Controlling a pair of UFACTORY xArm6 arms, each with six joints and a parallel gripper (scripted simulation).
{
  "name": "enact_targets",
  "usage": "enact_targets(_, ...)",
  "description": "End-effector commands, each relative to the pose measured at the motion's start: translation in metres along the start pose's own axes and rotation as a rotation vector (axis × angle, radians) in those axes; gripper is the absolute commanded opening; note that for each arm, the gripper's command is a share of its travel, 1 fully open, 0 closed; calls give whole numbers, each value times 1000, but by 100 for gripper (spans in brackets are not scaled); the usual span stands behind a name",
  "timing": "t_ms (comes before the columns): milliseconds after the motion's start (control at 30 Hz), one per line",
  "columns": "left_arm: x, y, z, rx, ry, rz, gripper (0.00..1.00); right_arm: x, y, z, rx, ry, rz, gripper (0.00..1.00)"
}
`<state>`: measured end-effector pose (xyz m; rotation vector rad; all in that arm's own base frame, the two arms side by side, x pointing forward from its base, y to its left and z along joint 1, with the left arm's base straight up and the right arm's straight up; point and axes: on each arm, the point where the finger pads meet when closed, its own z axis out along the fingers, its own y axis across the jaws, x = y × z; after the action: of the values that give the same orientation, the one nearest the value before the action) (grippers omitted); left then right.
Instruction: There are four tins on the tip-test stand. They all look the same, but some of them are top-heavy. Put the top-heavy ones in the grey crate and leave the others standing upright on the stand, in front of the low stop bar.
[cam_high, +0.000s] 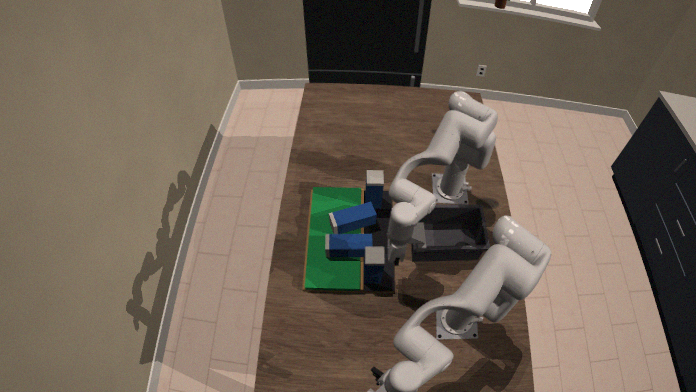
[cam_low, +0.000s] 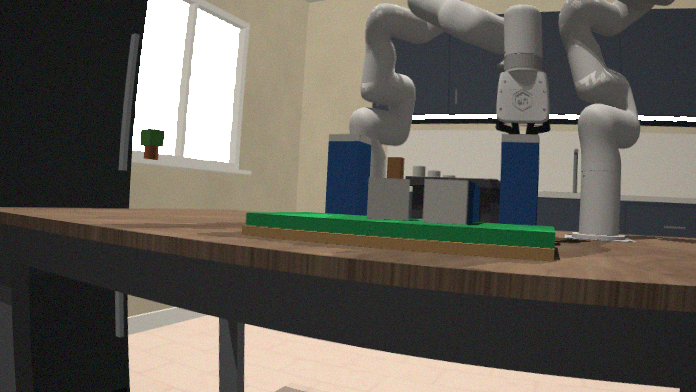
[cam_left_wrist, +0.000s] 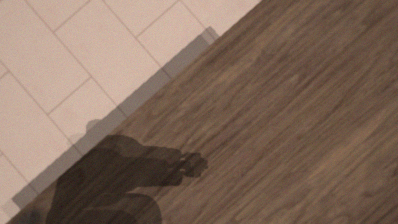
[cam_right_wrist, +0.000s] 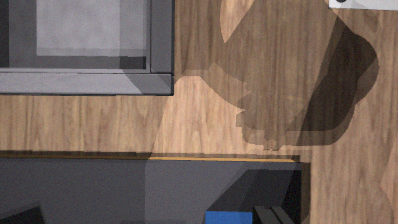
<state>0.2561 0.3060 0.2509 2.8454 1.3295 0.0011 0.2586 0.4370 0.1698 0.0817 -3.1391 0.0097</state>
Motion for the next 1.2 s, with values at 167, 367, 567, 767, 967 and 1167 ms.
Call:
enact_targets(167, 1, 0, -2, 0, 4, 0, 100, -1, 2, 2, -6, -4, 0, 0)
enact_targets(367, 1, 0, -2, 0, 4, 0, 100, -1, 1, 2, -7, -5, -1, 0)
enact_targets(567, 1, 0, -2, 0, 4, 0, 100, -1, 1, 2, -7, -5, -1, 0)
enact_targets(767, 1, 0, -2, 0, 4, 0, 100, -1, 1, 2, -7, -5, -1, 0)
enact_targets(967, 1, 0, -2, 0, 4, 0, 100, -9, 2, 2, -7, -5, -1, 0)
enact_targets(1167, 1, 0, -2, 0, 4, 0, 100, -9, 2, 2, -7, -5, -1, 0)
